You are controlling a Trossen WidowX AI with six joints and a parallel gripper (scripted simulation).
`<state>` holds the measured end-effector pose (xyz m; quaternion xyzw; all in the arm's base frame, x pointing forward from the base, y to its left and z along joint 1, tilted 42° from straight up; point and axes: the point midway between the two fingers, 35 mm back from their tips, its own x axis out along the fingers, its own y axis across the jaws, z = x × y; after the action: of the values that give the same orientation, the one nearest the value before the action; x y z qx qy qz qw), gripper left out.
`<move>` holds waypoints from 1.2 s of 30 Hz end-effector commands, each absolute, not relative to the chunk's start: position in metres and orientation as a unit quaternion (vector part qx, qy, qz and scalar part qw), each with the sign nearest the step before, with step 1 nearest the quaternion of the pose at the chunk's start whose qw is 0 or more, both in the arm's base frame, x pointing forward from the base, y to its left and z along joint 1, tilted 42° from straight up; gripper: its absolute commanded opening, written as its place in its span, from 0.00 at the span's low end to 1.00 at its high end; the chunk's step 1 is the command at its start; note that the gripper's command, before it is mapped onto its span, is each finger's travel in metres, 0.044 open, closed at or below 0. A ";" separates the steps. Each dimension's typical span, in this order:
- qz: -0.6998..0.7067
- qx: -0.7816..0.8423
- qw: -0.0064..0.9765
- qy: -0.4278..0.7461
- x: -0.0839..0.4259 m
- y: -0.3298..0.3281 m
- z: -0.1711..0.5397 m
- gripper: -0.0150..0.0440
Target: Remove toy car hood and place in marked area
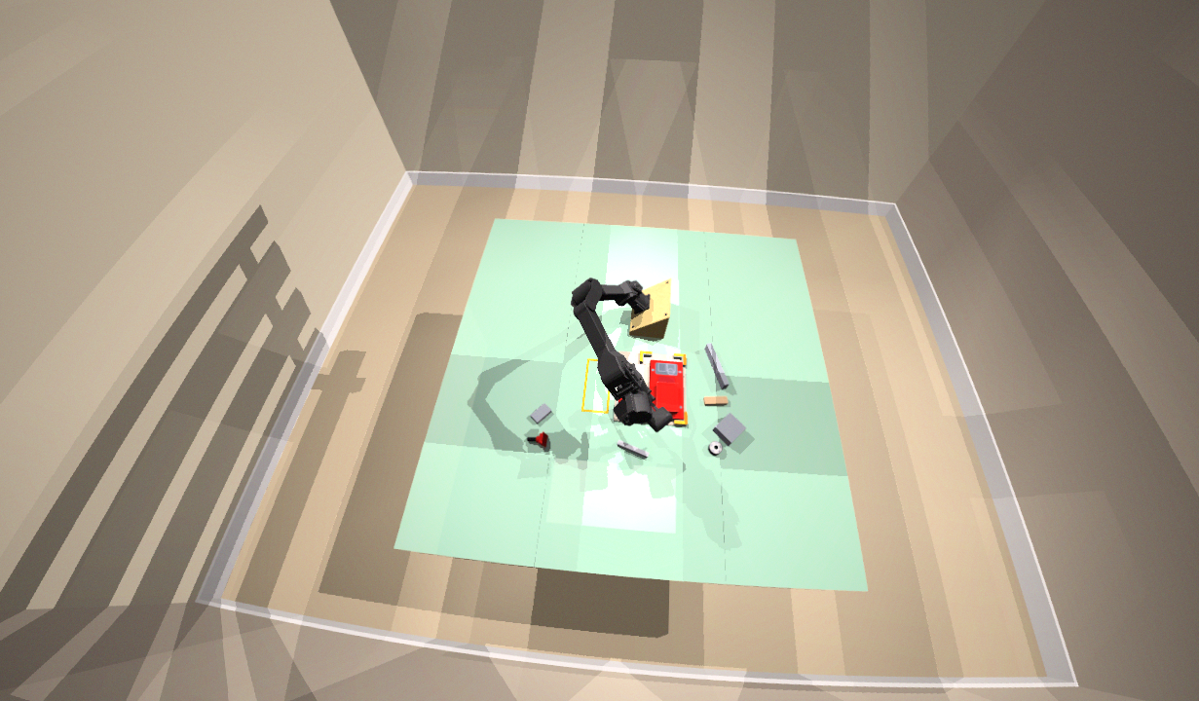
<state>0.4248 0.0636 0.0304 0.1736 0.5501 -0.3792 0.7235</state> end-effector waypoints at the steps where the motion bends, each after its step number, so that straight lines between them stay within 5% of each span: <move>1: -0.341 0.029 0.721 0.603 0.398 0.088 0.016 1.00; 8: -0.248 -0.247 0.664 0.660 0.348 0.128 0.002 1.00; 36: -0.246 -0.254 0.662 0.661 0.347 0.122 -0.007 1.00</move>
<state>0.3471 0.1236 -0.0049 -0.2496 0.6603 -0.2471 0.6638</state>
